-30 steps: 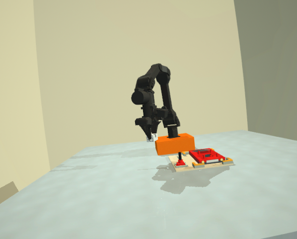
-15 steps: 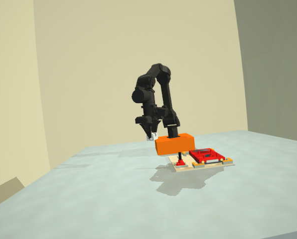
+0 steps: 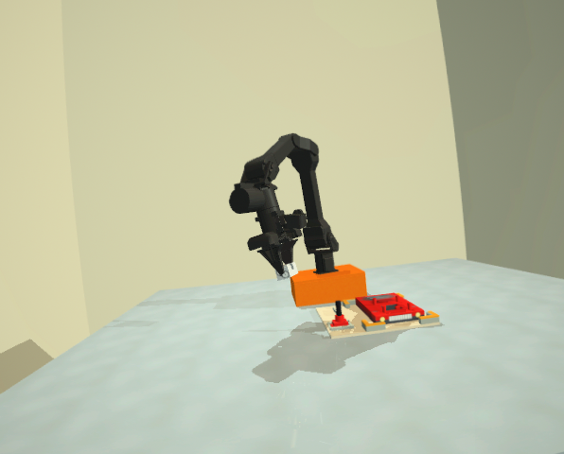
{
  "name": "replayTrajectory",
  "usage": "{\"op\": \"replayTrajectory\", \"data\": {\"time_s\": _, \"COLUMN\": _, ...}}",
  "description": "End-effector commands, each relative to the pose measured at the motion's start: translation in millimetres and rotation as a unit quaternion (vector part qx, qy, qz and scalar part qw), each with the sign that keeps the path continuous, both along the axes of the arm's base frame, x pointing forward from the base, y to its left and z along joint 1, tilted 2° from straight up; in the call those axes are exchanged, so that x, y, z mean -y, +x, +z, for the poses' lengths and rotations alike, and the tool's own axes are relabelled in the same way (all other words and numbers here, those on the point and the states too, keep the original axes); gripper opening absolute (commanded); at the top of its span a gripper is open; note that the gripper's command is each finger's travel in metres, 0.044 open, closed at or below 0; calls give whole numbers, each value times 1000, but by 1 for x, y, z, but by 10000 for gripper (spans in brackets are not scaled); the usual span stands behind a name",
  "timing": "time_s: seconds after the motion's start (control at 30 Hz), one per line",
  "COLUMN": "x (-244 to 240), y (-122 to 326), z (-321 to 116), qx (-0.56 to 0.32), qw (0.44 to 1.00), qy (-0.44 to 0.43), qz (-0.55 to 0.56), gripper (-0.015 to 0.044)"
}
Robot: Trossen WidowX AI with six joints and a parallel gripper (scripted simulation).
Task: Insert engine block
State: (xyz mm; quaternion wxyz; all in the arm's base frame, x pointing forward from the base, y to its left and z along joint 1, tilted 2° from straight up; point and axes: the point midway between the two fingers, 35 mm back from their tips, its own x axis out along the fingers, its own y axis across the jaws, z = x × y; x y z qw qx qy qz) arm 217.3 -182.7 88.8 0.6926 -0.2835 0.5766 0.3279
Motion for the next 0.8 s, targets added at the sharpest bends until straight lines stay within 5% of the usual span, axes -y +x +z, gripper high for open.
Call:
{"op": "replayTrajectory", "data": {"time_s": 0.0, "x": 4, "y": -2, "z": -2, "qx": 38, "qw": 998, "qy": 51, "qz": 3, "gripper": 0}}
{"op": "replayTrajectory", "data": {"time_s": 0.53, "x": 15, "y": -12, "z": -10, "qx": 199, "qw": 948, "qy": 247, "qz": 9, "gripper": 0}}
{"op": "replayTrajectory", "data": {"time_s": 0.77, "x": 18, "y": -12, "z": -10, "qx": 217, "qw": 941, "qy": 261, "qz": 6, "gripper": 0}}
